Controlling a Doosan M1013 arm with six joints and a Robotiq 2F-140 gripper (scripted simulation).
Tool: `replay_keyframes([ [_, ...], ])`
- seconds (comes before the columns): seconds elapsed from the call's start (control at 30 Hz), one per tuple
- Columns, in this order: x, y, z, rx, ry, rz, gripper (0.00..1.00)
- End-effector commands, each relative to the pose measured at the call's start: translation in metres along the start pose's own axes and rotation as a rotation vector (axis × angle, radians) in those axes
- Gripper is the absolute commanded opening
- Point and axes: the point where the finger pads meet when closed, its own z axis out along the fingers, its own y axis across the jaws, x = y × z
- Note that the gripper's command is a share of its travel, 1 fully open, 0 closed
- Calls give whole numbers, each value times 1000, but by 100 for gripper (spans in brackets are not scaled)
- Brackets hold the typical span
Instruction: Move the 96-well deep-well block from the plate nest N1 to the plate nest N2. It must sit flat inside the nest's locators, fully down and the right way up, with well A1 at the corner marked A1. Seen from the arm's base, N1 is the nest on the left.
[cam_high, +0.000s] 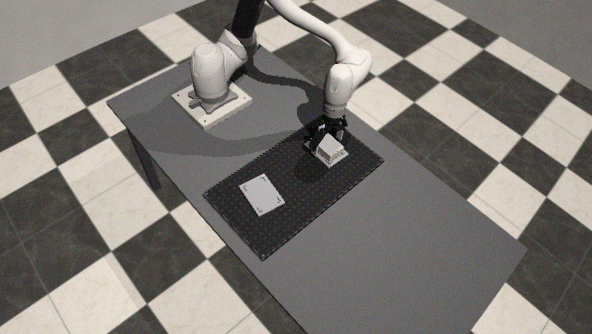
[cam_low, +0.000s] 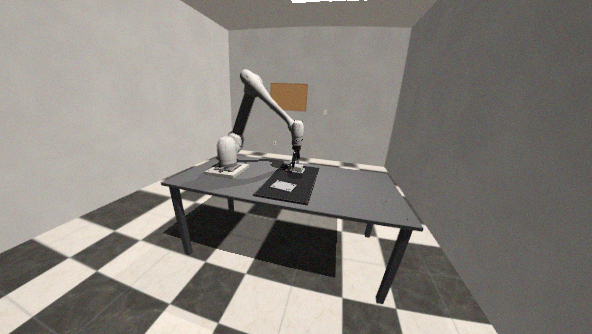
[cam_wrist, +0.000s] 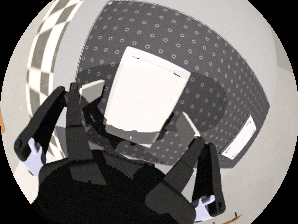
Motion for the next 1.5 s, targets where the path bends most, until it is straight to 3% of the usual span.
replay_keyframes([
  [0.0,0,0,0,0,0,0,100],
  [0.27,0,0,0,0,0,0,100],
  [0.3,0,0,0,0,0,0,0],
  [1.47,0,0,-2,0,0,0,0],
])
